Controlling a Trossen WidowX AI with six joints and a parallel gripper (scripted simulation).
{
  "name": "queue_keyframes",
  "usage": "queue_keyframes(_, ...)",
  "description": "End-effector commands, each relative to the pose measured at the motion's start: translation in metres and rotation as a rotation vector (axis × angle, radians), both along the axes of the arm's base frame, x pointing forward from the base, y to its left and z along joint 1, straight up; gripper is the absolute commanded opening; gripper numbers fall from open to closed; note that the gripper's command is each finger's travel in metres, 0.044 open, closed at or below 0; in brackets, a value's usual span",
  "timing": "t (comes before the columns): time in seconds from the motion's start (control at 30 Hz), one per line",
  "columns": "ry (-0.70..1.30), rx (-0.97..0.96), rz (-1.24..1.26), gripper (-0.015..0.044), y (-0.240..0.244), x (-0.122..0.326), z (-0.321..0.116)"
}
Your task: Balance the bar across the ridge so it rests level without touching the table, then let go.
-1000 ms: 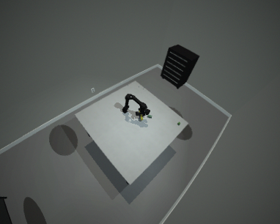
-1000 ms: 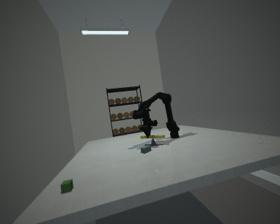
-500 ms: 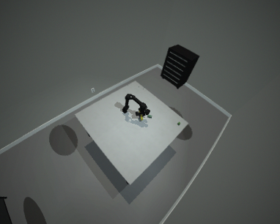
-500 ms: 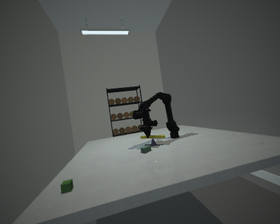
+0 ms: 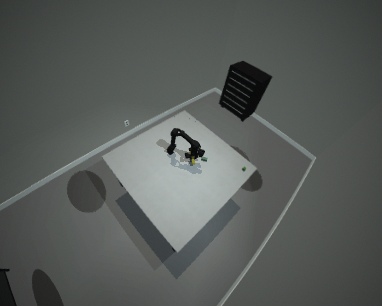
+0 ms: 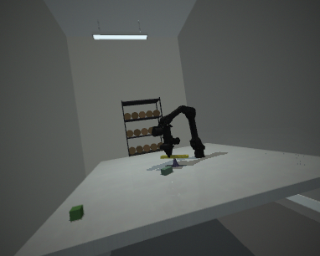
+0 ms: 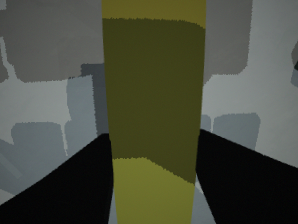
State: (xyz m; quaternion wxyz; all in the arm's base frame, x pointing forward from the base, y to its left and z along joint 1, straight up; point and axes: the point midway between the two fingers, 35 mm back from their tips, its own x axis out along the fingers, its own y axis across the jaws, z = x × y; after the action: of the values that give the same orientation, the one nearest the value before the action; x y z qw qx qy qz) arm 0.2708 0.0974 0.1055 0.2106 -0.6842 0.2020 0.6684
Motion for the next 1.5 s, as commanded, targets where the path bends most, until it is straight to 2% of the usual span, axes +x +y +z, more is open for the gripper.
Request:
queue_keyframes(0.0,0.0,0.004,0.002,0.0,0.0007,0.0002,-0.0005)
queue_keyframes(1.47,0.0,0.004,0.002,0.0,0.0008,0.0002,-0.0042)
